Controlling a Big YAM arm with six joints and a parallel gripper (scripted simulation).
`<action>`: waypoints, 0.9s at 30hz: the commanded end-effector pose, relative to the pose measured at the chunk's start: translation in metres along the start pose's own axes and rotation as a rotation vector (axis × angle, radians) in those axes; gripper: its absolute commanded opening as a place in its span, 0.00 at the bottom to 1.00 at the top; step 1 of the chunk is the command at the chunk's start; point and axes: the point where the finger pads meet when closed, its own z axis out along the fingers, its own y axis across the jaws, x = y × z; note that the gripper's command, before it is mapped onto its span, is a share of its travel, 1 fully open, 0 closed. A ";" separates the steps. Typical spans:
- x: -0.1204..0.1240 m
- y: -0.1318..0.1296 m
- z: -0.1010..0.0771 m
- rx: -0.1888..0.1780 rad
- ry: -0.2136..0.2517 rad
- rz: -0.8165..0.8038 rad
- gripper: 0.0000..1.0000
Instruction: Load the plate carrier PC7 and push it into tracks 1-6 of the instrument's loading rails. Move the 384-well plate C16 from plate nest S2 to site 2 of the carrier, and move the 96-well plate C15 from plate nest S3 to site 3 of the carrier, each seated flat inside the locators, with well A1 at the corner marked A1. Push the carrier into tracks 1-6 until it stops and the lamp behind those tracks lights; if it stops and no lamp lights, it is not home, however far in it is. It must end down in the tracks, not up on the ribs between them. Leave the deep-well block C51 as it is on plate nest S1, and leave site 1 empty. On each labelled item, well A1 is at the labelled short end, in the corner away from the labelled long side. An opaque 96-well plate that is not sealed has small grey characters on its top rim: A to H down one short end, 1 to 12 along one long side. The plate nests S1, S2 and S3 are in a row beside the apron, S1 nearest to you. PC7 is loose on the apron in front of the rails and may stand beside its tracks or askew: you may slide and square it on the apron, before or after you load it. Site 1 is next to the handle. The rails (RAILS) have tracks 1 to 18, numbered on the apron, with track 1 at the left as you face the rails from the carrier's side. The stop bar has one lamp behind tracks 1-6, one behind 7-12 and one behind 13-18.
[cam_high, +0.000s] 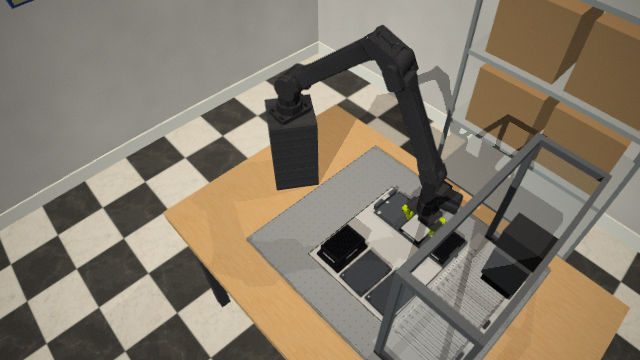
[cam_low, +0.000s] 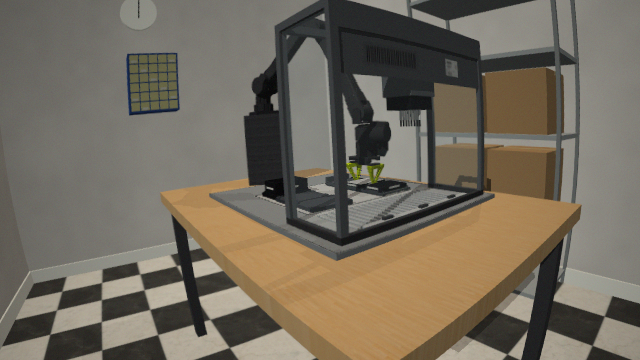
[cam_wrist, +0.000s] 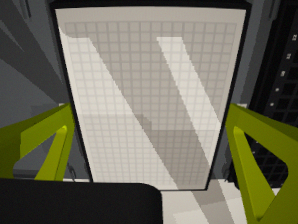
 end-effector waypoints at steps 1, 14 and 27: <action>-0.004 -0.015 -0.010 0.031 -0.009 -0.001 0.96; -0.004 -0.027 -0.044 0.053 -0.013 -0.004 0.96; -0.002 -0.010 -0.082 0.027 -0.006 -0.005 0.96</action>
